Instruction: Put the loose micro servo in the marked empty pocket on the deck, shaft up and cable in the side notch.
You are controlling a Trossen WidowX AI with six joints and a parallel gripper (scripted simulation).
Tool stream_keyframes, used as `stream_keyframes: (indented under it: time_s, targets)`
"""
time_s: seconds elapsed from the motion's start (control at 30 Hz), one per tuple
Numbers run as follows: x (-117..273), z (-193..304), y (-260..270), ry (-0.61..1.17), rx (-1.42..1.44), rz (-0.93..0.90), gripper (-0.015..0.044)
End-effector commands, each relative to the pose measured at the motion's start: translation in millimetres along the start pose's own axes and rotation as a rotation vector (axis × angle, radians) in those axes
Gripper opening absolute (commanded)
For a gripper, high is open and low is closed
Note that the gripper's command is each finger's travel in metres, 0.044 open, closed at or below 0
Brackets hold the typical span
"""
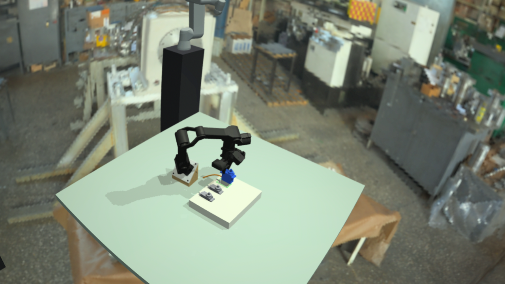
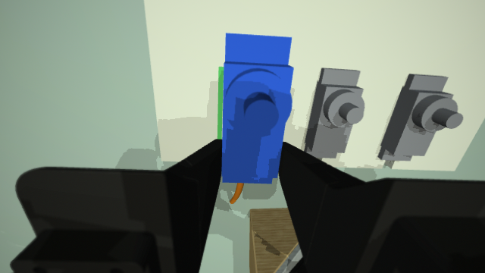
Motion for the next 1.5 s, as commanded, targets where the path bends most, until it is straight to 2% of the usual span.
stream_keyframes:
  time_s: [0.0, 1.47]
  targets:
    - [2, 16, 1, -0.007, -0.006, -0.010, 0.0000]
    - [-33, 18, 2, -0.008, -0.006, -0.009, 0.0000]
Point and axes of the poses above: the point midway between the two fingers, 35 mm back from their tips, its own x axis back along the fingers, its own y axis across the jaws, z = x × y, the point moved 2 cm from there along x, back along the fingers, and after that the axes turned 4 degrees about x, right-handed, at the moved point
